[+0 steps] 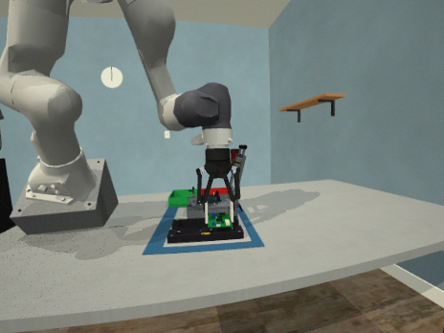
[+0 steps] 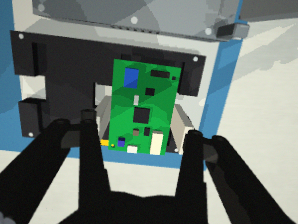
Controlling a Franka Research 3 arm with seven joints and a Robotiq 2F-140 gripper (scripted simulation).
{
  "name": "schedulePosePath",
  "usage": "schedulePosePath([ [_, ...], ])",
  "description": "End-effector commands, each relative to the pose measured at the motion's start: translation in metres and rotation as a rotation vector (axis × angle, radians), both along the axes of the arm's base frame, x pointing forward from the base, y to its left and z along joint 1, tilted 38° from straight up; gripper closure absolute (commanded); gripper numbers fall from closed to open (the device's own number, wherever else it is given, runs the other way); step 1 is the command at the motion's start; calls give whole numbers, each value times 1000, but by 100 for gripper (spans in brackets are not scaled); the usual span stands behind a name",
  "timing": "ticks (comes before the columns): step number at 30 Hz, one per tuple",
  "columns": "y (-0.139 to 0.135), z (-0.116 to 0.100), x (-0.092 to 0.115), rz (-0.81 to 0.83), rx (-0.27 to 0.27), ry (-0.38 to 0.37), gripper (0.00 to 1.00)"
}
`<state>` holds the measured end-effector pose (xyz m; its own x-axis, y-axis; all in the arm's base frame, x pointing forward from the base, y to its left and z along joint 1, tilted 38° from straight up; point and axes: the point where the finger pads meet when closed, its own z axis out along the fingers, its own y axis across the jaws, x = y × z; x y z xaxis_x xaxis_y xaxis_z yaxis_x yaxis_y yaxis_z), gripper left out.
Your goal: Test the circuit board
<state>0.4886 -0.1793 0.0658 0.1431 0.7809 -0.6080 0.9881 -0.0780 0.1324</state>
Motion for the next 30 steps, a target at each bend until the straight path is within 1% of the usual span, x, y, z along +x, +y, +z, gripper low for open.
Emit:
schedulePosePath([
  [1,9,5,5,13,5,-7,54],
  [5,17,14,4,13,5,-7,54],
  [11,34,36,2,13,5,-7,54],
  [13,34,36,2,13,5,-7,54],
  [19,47,53,1,13,5,-7,54],
  [30,49,56,1,13,5,-7,54],
])
